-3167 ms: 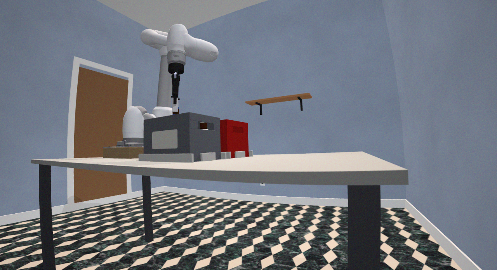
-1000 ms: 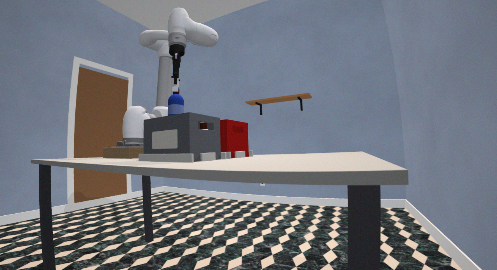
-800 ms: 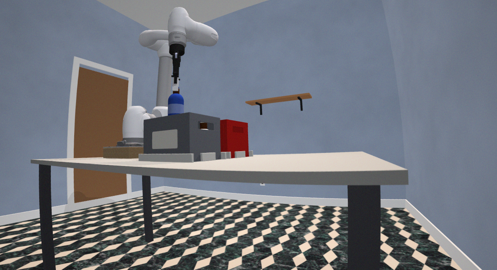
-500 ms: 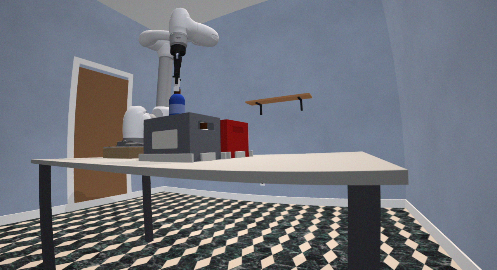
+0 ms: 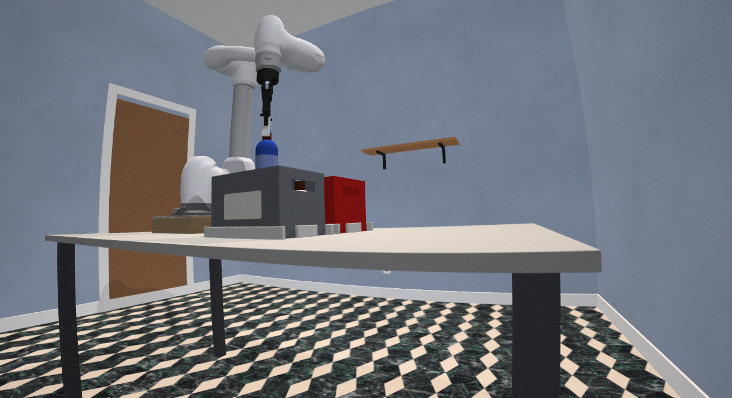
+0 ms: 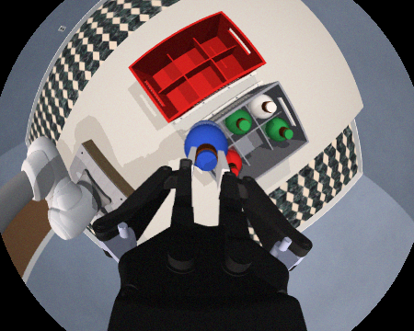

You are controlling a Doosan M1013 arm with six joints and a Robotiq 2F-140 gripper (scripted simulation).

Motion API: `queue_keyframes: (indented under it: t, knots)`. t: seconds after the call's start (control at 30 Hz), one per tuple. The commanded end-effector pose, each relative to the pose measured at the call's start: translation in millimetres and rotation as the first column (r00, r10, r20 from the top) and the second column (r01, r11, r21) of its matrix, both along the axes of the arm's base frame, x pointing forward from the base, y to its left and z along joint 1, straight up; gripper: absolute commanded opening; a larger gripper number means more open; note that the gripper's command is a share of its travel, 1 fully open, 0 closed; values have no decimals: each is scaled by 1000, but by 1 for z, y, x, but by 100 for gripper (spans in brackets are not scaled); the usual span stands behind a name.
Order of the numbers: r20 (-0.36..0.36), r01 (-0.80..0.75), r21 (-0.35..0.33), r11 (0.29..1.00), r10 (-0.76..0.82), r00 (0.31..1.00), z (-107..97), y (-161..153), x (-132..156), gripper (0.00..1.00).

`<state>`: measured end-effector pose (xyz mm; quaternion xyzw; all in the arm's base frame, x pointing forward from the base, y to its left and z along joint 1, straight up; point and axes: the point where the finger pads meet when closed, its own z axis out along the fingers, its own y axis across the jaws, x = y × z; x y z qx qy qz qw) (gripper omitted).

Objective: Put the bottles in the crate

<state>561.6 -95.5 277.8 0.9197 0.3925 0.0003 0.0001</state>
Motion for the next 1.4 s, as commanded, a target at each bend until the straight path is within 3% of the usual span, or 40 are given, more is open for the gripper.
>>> queue_keyframes:
  t: [0.0, 1.37]
  knots:
    - [0, 0, 0, 1000, 0, 1000, 0, 7, 0, 0]
    - [0, 0, 0, 1000, 0, 1000, 0, 77, -1, 0]
